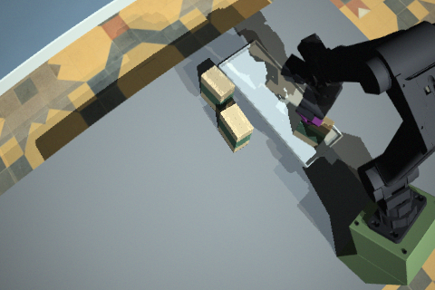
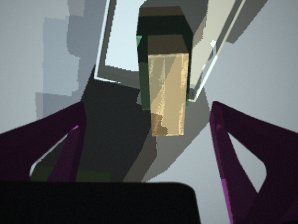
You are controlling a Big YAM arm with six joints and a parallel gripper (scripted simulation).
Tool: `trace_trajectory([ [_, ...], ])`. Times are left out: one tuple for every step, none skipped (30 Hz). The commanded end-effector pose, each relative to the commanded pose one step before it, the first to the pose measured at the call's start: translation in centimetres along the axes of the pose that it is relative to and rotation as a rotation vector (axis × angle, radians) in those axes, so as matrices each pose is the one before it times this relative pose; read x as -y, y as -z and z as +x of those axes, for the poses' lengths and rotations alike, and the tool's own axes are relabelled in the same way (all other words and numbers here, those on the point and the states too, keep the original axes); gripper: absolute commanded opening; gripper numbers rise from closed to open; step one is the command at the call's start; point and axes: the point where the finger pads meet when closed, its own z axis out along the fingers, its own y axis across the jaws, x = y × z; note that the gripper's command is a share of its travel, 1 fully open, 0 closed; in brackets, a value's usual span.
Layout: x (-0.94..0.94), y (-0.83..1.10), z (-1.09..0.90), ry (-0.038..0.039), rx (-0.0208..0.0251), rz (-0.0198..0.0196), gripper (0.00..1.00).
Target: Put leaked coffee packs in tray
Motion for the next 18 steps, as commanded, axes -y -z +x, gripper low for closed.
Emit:
trace_trajectory([
  [-1.579,-0.172,-5.135,-0.10889,0.01770,-0.00810,0.78],
  [-1.281,-0.062,-1.475,-0.03658,-0.00069,0.00089,0.78],
  [-1.475,-0.005,-1.424,-0.03753,0.00127,0.00091,0.78],
  [-1.610,0.055,-1.300,-0.03720,0.00314,0.00056,0.78],
  [-0.977,0.058,-0.674,-0.02107,0.00256,0.00005,0.78],
  [-0.685,0.050,-0.429,-0.01427,0.00202,-0.00011,0.78],
  [-0.011,0.001,-0.007,-0.00023,0.00003,0.00000,0.78],
  [-1.184,0.105,-0.678,-0.02395,0.00392,-0.00048,0.78],
  [0.000,0.000,0.000,0.00000,0.00000,0.00000,0.78],
  [0.000,0.000,0.000,0.00000,0.00000,0.00000,0.78],
  [-0.443,0.044,-0.228,-0.00871,0.00157,-0.00028,0.78],
  [-1.484,0.170,-0.705,-0.02862,0.00567,-0.00135,0.78],
  [-1.274,0.168,-0.507,-0.02348,0.00519,-0.00179,0.78],
  [-0.995,0.144,-0.341,-0.01797,0.00425,-0.00173,0.78],
  [-0.692,0.107,-0.210,-0.01233,0.00304,-0.00138,0.78],
  [-0.401,0.064,-0.111,-0.00709,0.00179,-0.00087,0.78],
  [-0.164,0.027,-0.043,-0.00290,0.00074,-0.00037,0.78],
  [-0.026,0.004,-0.007,-0.00045,0.00012,-0.00006,0.78],
])
